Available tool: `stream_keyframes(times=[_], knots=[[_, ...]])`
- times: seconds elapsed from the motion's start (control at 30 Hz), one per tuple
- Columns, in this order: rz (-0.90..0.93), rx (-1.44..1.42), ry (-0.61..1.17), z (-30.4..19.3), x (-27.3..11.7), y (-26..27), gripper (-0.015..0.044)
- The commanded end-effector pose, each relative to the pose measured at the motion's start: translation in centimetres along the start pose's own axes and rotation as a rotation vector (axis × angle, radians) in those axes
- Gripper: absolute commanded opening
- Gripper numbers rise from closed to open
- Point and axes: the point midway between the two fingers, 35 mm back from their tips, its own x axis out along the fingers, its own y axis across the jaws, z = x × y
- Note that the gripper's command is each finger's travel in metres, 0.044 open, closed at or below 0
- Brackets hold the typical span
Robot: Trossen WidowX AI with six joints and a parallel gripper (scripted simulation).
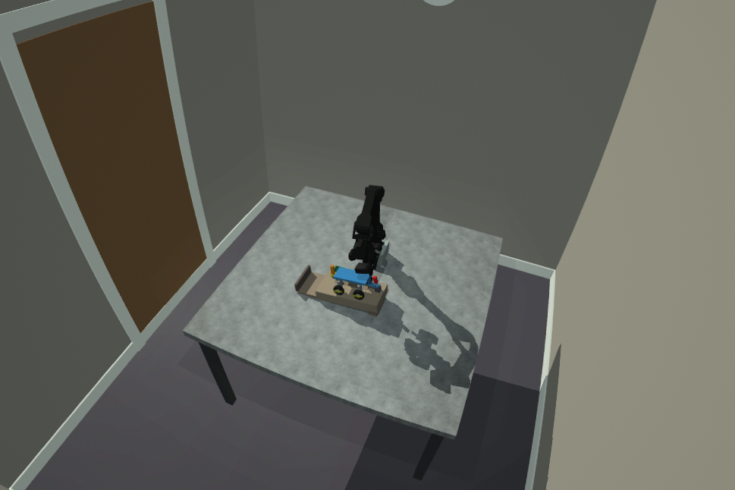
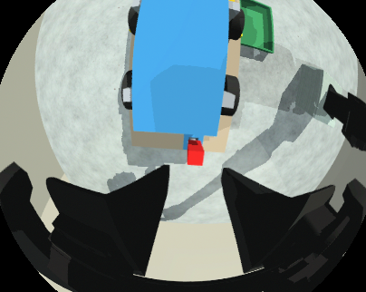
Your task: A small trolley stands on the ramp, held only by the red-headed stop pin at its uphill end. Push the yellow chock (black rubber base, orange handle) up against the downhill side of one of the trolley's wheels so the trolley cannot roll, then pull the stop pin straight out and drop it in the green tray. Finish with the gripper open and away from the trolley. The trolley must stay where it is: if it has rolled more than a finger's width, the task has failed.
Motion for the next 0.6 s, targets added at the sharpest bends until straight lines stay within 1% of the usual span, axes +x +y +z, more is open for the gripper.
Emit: stream_keyframes(times=[0.0,0.57], knots=[[-0.005,0.006,0.005,0.0,0.6,-0.1,0.0190],[-0.005,0.006,0.006,-0.1,2.8,-0.1,0.0190]])
